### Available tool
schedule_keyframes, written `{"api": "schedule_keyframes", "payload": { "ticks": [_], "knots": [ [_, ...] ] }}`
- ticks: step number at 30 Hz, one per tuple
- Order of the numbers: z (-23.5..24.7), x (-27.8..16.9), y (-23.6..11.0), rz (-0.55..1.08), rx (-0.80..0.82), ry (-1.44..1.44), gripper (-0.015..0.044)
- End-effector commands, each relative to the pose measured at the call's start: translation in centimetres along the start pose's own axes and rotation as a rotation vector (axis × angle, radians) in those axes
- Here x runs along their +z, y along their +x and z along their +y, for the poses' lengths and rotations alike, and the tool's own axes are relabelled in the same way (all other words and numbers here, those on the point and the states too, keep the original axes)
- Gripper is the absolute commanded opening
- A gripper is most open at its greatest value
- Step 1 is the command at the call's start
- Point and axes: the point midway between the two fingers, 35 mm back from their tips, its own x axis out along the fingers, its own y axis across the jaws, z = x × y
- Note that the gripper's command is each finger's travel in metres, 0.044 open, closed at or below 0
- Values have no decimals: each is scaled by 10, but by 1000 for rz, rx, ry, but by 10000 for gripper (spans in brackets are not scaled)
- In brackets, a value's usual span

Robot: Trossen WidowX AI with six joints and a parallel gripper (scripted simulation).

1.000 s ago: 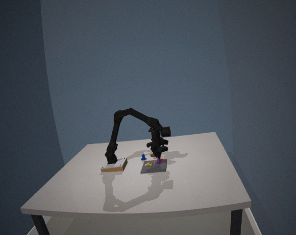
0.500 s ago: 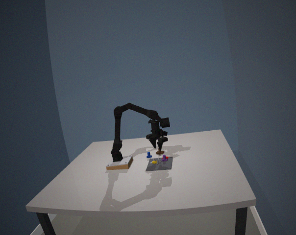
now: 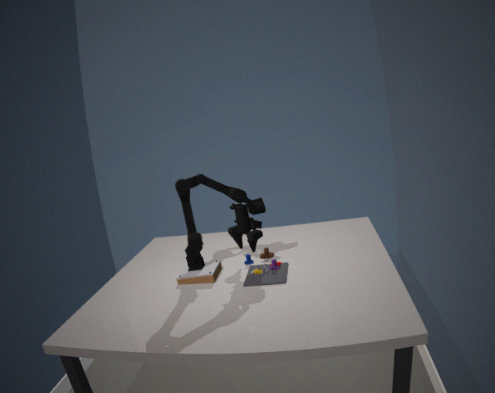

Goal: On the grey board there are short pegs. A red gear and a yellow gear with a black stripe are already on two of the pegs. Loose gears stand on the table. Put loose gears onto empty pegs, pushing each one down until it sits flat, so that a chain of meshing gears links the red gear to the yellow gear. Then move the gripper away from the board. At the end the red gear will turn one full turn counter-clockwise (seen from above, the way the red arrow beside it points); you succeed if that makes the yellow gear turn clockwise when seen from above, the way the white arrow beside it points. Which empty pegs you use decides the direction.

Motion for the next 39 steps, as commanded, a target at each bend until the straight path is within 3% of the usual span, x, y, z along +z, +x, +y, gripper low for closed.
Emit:
{"api": "schedule_keyframes", "payload": {
  "ticks": [1,27,39],
  "knots": [
    [1,-1,9,5,5,4,440],
    [1,-2,36,5,5,4,440],
    [1,-2,36,5,5,4,125]
  ]
}}
